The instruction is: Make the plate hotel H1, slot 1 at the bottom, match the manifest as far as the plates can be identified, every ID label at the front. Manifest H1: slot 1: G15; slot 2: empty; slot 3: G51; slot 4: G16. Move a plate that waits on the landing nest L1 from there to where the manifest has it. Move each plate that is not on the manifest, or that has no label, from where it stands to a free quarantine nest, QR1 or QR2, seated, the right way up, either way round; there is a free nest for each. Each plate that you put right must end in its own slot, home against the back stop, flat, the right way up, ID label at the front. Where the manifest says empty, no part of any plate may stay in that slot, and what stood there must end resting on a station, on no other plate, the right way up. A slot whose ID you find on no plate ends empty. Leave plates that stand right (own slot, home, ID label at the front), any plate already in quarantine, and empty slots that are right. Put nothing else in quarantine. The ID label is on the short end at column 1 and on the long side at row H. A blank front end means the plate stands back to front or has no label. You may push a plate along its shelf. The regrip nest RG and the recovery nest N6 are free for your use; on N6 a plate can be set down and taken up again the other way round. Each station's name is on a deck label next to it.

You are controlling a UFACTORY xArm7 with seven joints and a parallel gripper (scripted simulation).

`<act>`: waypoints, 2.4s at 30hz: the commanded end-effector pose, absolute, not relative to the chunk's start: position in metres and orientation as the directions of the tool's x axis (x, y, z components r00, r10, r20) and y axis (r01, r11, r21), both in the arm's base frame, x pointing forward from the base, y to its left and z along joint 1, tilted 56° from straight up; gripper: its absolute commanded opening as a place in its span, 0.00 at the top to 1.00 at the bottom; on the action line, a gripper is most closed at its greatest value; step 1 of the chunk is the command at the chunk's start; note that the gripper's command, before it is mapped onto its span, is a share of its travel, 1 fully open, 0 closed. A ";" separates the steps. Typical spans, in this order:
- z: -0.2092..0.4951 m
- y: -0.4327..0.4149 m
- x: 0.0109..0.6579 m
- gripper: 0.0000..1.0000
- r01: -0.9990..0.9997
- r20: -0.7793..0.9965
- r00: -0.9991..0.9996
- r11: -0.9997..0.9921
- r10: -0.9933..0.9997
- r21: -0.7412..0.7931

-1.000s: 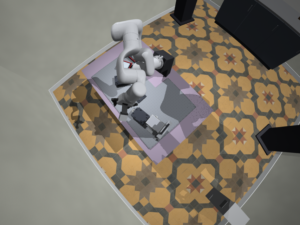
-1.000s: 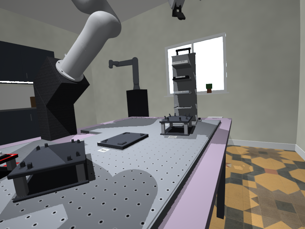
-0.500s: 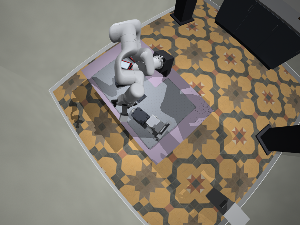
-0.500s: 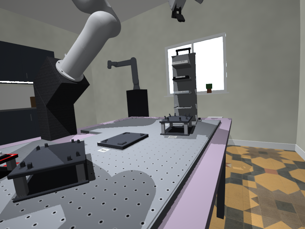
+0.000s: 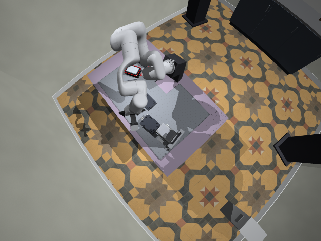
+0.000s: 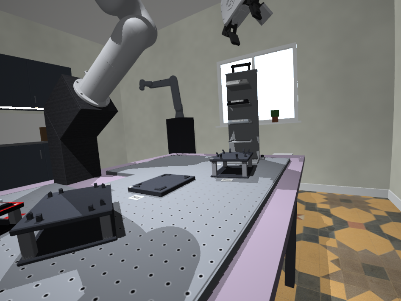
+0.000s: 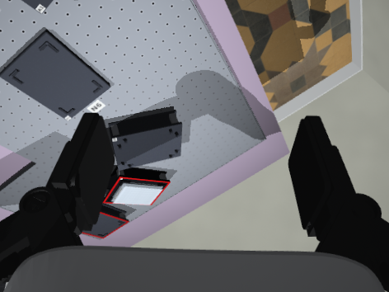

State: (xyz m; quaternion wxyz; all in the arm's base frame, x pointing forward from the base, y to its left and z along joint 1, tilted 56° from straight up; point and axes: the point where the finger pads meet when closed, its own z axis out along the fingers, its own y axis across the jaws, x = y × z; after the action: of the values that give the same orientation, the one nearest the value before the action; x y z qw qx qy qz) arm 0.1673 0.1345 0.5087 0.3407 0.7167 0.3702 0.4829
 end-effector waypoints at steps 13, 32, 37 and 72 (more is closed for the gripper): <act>0.469 0.128 0.214 0.00 0.367 0.249 0.166 -0.294 0.954 0.882; 0.413 0.122 0.255 0.00 0.497 0.076 -0.011 -0.061 0.997 0.866; 0.395 0.121 0.264 0.00 0.523 0.027 -0.089 0.024 0.996 0.852; 0.359 0.122 0.277 0.00 0.538 -0.027 -0.197 0.131 0.980 0.833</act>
State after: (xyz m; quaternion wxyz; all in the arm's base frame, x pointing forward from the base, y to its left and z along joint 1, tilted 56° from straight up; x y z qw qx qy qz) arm 0.2773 0.1220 0.3575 0.3082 0.5535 0.6863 0.3572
